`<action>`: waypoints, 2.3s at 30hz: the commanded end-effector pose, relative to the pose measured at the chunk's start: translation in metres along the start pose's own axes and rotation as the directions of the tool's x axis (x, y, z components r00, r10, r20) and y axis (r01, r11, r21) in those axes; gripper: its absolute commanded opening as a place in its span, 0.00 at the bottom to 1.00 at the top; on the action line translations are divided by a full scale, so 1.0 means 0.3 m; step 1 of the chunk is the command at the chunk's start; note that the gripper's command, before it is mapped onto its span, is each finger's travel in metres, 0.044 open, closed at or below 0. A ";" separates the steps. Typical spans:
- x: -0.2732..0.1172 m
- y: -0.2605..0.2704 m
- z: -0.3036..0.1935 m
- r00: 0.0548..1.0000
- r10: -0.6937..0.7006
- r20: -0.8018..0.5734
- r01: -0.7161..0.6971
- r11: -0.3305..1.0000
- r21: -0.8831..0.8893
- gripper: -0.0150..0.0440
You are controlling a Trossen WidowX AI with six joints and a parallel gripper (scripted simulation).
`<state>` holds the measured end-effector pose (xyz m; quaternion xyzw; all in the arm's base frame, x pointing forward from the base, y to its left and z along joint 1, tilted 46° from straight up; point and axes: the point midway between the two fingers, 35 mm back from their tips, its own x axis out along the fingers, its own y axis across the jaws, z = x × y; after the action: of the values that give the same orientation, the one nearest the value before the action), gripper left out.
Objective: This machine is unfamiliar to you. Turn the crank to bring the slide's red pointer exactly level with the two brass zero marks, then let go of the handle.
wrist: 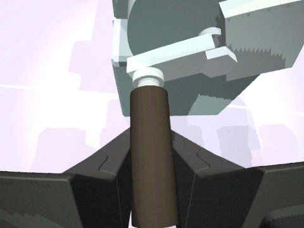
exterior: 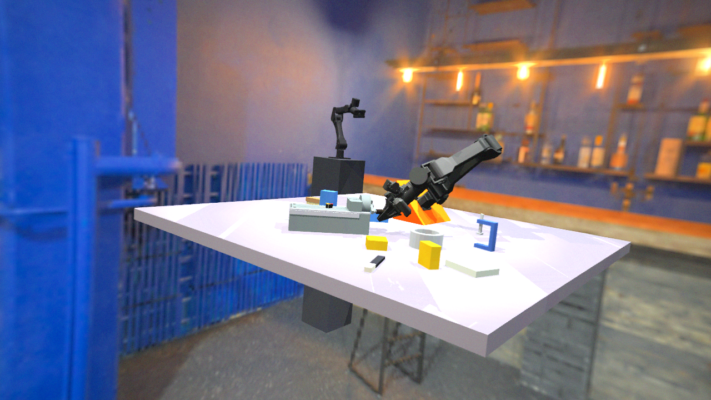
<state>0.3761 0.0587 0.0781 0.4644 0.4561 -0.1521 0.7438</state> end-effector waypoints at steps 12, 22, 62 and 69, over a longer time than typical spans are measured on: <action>-0.030 0.013 0.027 1.000 0.015 0.015 -0.015 1.000 0.000 0.25; -0.040 0.012 0.037 1.000 0.014 0.016 -0.014 1.000 0.000 0.25; -0.093 -0.046 0.092 1.000 0.012 0.016 -0.012 1.000 -0.001 0.25; -0.098 -0.065 0.097 1.000 0.012 0.016 -0.012 1.000 -0.001 0.25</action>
<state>0.3680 0.0260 0.0962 0.4648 0.4500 -0.1440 0.7488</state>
